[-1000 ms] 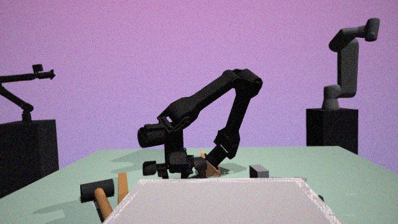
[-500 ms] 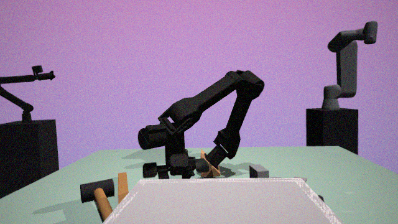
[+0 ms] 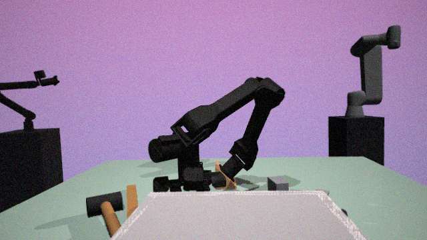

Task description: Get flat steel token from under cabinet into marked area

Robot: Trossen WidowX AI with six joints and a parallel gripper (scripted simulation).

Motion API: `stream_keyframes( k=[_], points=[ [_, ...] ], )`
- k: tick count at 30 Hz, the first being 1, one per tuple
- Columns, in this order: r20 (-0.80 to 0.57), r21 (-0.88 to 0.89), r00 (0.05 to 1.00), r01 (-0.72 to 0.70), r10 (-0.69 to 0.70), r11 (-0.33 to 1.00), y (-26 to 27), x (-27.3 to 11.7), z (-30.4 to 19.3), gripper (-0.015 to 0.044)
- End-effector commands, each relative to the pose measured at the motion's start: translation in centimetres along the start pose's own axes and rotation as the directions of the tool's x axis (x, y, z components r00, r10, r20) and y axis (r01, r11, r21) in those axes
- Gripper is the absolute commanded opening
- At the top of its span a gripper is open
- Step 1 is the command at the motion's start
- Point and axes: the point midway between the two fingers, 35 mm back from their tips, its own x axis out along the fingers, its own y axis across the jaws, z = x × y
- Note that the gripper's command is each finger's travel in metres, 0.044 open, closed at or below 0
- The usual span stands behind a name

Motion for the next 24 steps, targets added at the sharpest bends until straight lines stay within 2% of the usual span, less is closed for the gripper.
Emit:
stream_keyframes(
  k=[1,24],
  points=[
    [0.002,0.008,1.0,0.0,0.0,1.0,-0.2,0.0,0.5,0.0],
    [0.003,0.007,1.0,-0.001,0.001,1.0,-0.1,-0.1,3.6,0.0]
  ],
)
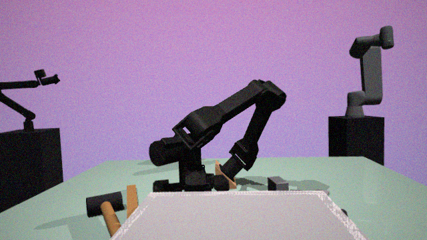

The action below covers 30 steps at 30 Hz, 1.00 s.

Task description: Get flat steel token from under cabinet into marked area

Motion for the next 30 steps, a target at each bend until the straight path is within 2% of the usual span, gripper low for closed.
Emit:
stream_keyframes(
  k=[1,30],
  points=[
    [0.002,0.009,1.0,0.0,0.0,1.0,-0.2,0.0,0.4,0.0],
    [0.004,0.007,1.0,-0.001,0.001,1.0,-0.2,-0.1,3.9,0.0]
  ],
)
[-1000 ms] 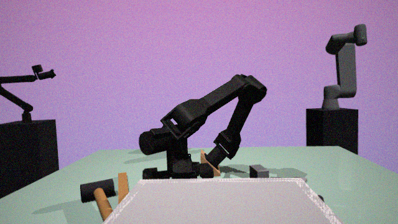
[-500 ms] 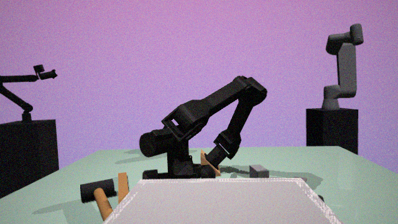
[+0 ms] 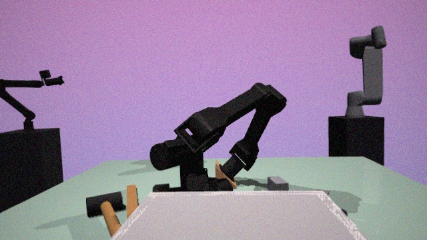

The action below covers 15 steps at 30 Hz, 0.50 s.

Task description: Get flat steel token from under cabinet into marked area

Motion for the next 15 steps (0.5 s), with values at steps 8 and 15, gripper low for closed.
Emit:
stream_keyframes(
  k=[8,15],
  points=[
    [0.003,0.009,1.0,0.0,0.0,1.0,-0.2,0.0,1.1,0.0],
    [0.003,0.009,1.0,0.0,0.0,1.0,-0.2,-0.1,1.9,0.0]
  ],
)
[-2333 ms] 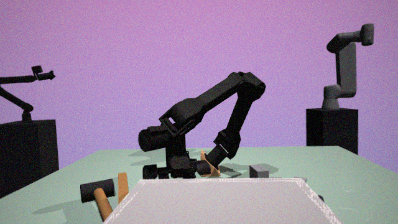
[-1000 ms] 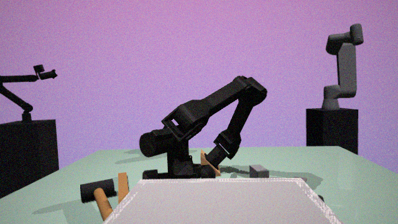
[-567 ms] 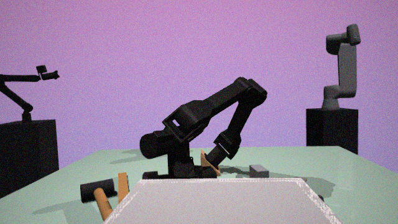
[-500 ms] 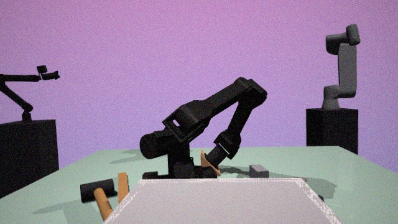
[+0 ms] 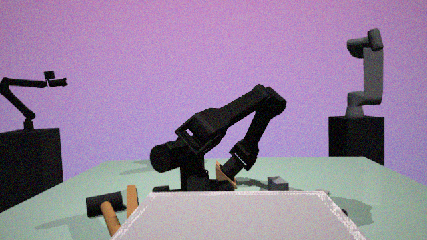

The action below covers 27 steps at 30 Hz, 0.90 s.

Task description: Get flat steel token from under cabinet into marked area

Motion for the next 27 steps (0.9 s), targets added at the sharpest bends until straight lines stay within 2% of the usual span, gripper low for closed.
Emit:
stream_keyframes(
  k=[1,27],
  points=[
    [0.003,0.009,1.0,0.0,0.0,1.0,-0.2,0.0,0.3,0.0],
    [0.004,0.008,1.0,0.0,0.0,1.0,-0.3,-0.1,2.9,0.0]
  ],
)
